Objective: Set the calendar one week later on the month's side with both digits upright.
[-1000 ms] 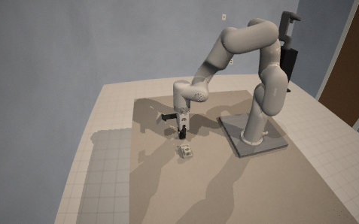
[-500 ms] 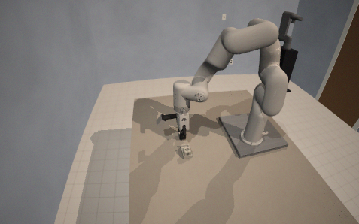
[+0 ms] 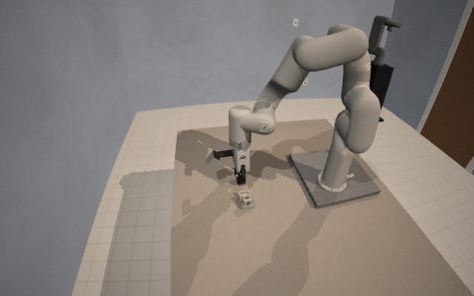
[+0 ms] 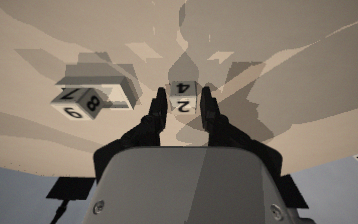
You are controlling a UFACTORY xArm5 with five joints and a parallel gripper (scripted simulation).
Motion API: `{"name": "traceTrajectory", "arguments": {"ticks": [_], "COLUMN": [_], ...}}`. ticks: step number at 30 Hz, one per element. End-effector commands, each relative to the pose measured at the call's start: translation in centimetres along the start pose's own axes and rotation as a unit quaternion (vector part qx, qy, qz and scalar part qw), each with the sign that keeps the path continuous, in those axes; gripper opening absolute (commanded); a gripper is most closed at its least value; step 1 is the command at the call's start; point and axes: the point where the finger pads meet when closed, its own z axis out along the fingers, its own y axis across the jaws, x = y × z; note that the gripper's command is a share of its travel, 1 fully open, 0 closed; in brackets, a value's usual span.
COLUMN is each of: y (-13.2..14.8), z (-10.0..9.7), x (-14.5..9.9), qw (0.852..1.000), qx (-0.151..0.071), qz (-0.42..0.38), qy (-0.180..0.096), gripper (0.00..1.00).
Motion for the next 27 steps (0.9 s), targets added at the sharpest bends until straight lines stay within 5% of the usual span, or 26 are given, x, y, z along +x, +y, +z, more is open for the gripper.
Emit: {"name": "traceTrajectory", "arguments": {"ticks": [1, 14, 27], "y": [0.0, 0.0, 0.0], "z": [-0.5, -6.6, -8.9], "x": [0.1, 0.1, 0.1], "qw": [1.000, 1.000, 1.000], "qx": [0.000, 0.000, 0.000], "qz": [0.000, 0.000, 0.000], "qy": [0.002, 0.002, 0.002], "gripper": [0.47, 0.47, 0.47]}}
